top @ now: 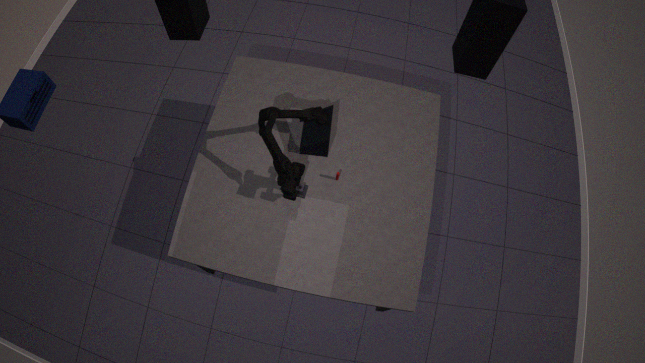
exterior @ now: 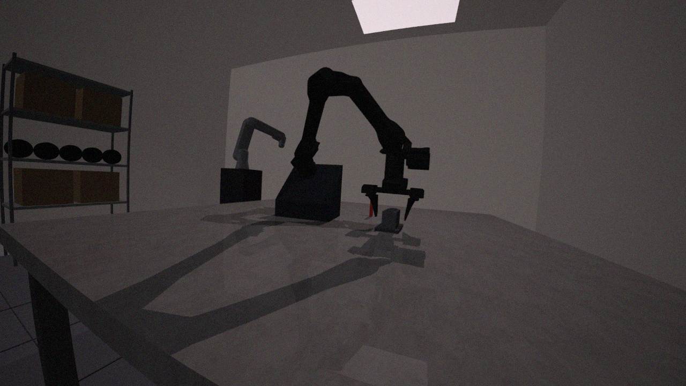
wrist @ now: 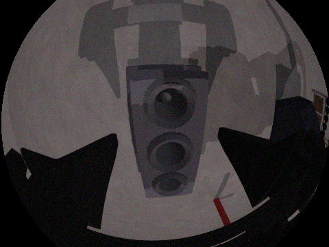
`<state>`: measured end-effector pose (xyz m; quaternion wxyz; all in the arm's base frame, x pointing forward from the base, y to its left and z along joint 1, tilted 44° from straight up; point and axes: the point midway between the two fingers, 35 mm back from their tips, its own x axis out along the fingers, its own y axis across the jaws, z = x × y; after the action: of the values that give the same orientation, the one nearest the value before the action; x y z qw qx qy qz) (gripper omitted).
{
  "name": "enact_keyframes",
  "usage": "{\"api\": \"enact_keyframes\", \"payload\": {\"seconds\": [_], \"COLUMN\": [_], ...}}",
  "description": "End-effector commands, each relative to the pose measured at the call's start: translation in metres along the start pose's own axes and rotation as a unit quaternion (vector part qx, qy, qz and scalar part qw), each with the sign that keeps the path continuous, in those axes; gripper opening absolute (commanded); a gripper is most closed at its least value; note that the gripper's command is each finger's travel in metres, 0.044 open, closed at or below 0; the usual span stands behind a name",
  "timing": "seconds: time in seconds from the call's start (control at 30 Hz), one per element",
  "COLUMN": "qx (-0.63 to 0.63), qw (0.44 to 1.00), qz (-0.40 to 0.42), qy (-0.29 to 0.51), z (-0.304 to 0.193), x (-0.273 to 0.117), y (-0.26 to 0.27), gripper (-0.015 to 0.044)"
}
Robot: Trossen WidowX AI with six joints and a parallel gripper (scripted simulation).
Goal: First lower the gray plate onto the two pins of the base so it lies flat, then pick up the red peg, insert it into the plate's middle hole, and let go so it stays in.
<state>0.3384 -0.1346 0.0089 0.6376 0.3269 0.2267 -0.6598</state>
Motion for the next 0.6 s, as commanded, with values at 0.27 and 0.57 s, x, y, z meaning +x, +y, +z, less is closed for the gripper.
{"api": "enact_keyframes", "payload": {"seconds": [0.27, 0.57], "qx": [0.000, -0.118], "qw": [1.000, 0.993], "qz": [0.005, 0.007], "qy": [0.002, 0.020], "z": [-0.006, -0.103], "x": [-0.111, -0.115], "y": [0.003, -0.031], "gripper": [0.0440, 0.0440]}}
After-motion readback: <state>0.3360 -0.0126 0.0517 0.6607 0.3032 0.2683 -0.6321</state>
